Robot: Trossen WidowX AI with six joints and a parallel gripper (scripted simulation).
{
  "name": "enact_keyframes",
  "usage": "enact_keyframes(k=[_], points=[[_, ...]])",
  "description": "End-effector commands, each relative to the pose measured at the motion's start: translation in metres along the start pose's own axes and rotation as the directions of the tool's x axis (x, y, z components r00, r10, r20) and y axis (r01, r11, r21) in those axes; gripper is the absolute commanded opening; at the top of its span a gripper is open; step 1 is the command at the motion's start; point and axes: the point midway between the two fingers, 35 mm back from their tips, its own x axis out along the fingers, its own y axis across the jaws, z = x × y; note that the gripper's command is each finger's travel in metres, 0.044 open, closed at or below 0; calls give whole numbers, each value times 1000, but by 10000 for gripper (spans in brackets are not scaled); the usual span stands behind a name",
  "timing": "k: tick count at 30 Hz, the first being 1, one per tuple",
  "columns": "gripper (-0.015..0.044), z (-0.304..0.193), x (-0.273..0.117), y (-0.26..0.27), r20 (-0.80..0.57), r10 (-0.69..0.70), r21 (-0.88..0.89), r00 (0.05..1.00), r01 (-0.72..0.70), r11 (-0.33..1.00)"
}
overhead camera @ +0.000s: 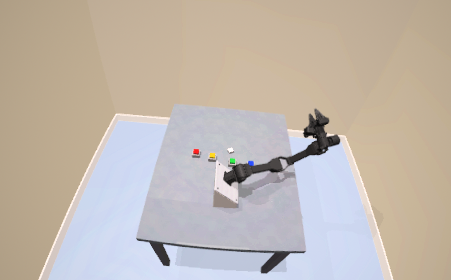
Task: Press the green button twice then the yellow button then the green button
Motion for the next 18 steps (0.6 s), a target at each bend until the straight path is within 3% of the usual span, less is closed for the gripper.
enact_keyframes(k=[1, 6, 10, 12, 15, 18], points=[[400, 0, -1, -1, -2, 0, -11, 1000, 0, 1000], [400, 9, -8, -38, -37, 12, -280, 999, -22, 960], [400, 46, -5, -96, -55, 65, -673, 996, -85, 735], [400, 68, 3, -117, -52, 97, -813, 994, -99, 574], [400, 115, 26, -142, -34, 173, -973, 984, -72, 218], [400, 168, 57, -148, 1, 281, -985, 960, 50, -166]])
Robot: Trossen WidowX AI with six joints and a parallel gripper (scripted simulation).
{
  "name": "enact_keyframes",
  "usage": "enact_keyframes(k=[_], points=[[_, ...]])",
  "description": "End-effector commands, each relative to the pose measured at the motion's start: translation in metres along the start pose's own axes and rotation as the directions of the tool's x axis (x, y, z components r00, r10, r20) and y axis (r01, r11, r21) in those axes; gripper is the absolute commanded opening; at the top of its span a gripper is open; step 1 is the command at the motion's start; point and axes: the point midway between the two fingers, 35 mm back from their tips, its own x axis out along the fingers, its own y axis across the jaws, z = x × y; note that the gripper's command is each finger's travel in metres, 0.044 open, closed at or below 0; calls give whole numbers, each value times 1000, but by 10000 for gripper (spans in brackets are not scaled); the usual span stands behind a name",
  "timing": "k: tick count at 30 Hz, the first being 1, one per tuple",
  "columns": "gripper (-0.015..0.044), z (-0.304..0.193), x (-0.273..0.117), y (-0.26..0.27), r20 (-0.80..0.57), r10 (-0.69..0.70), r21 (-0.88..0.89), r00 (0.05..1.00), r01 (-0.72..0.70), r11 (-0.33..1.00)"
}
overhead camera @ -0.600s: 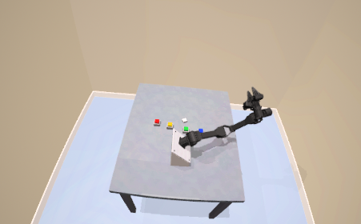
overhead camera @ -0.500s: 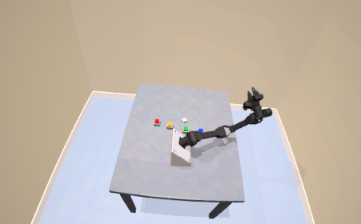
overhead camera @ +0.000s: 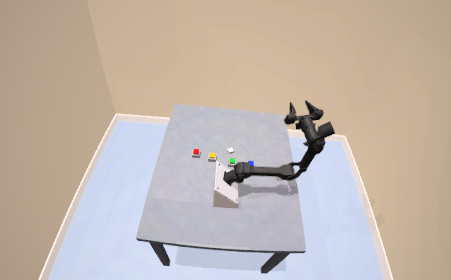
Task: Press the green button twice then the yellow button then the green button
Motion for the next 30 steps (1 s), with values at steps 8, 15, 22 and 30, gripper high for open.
enact_keyframes(k=[8, 15, 22, 30], points=[[400, 81, 104, -167, 505, -72, -814, 860, 503, 291], [400, 219, 120, -230, 856, -89, -499, 509, 769, -400], [400, 356, 53, -263, 992, -100, -52, -72, 492, -869], [400, 389, 12, -270, 950, -107, -13, -294, 304, -953]])
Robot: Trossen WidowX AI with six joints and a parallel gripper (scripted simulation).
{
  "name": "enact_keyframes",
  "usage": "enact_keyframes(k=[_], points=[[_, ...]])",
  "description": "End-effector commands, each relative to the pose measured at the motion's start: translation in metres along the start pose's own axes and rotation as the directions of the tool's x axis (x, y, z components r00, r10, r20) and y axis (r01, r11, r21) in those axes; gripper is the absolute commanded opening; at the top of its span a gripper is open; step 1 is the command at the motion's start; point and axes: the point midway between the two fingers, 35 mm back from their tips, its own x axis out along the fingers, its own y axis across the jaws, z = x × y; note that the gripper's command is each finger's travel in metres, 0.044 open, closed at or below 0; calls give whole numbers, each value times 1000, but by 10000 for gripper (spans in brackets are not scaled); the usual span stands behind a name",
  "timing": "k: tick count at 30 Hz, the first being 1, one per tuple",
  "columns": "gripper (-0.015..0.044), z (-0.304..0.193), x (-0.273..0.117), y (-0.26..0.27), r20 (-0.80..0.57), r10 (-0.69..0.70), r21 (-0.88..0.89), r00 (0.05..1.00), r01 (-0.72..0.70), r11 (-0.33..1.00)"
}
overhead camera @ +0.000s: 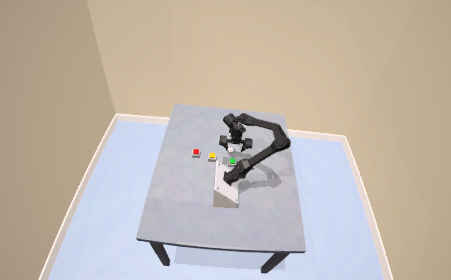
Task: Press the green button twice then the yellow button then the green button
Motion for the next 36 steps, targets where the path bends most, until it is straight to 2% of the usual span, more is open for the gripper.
enact_keyframes(k=[1, 2, 4, 8, 16, 17, 36], points=[[400, -3, 2, 0, -20, -1, -26, 1000, 0, 1000], [400, -3, 2, 0, -20, -1, -26, 1000, 0, 1000], [348, -2, 13, 0, -20, 1, -27, 1000, -2, 1000], [242, -3, 62, -1, -19, -3, -26, 1000, 2, 1000], [33, -4, 64, -1, -19, -3, -26, 1000, 3, 1000], [20, -4, 64, -1, -19, -3, -26, 1000, 3, 1000], [20, -4, 81, -1, -19, -3, -26, 1000, 2, 1000]])
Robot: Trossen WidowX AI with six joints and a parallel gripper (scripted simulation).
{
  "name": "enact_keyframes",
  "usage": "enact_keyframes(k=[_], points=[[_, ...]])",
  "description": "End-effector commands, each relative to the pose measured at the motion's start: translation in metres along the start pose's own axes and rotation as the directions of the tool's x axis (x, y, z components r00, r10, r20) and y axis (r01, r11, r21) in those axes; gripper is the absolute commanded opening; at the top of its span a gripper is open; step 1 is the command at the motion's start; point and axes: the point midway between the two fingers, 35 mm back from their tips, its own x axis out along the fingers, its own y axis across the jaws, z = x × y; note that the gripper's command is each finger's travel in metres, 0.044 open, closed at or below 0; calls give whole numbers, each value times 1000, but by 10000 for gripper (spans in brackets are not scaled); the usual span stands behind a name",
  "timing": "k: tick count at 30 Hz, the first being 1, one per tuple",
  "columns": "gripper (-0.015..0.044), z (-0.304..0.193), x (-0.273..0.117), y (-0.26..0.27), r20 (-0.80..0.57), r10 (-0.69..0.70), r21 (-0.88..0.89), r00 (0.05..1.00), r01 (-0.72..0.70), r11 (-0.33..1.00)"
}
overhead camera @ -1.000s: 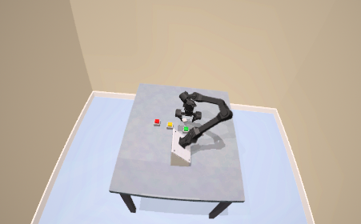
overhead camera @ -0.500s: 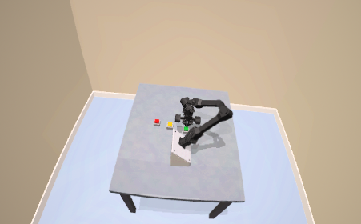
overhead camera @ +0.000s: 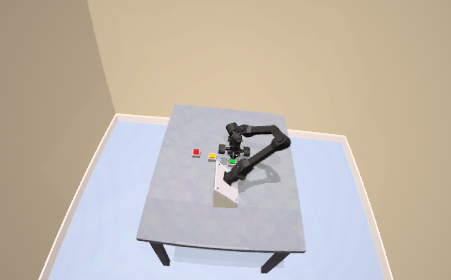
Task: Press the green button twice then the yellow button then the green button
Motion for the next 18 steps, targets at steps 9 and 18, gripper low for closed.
enact_keyframes(k=[9, 18], points=[[20, -2, 19, -1, -3, -7, -7, 1000, 7, 1000], [20, -2, 23, -1, -3, -8, -6, 1000, 8, 1000]])
